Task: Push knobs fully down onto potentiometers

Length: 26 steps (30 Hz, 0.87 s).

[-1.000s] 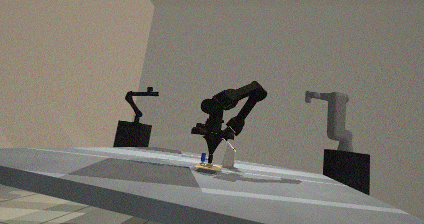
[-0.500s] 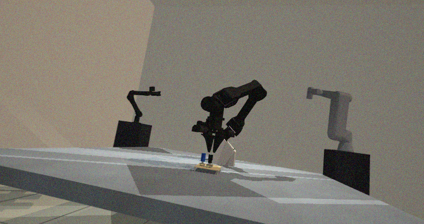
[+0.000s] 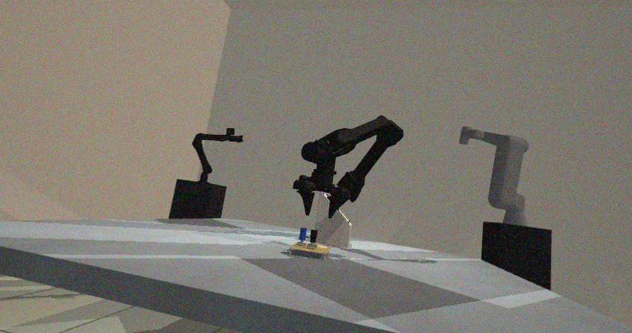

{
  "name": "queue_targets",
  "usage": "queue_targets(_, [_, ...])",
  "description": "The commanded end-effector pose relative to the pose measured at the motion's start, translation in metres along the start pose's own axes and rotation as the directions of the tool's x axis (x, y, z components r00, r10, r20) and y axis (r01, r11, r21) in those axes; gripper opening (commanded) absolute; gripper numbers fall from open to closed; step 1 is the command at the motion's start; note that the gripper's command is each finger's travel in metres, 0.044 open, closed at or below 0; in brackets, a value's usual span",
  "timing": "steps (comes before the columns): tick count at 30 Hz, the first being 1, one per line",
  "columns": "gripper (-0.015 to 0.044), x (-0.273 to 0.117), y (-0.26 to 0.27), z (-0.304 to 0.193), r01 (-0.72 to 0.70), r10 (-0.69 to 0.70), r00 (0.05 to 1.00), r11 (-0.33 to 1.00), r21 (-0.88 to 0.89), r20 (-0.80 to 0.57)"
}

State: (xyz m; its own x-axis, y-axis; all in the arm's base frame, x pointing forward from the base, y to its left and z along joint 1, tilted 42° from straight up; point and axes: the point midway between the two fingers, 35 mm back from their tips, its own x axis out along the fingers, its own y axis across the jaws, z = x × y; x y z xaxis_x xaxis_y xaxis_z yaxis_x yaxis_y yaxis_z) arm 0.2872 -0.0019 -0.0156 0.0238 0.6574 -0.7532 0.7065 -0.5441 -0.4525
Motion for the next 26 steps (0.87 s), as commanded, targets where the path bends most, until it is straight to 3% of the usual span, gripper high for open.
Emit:
queue_targets(1, [0.0440,0.000,-0.038,0.035,0.004,-0.004,1.000,1.000,-0.002,0.006])
queue_targets(26, [0.0440,0.001,-0.051,0.047,0.005,-0.005,1.000,1.000,-0.001,0.006])
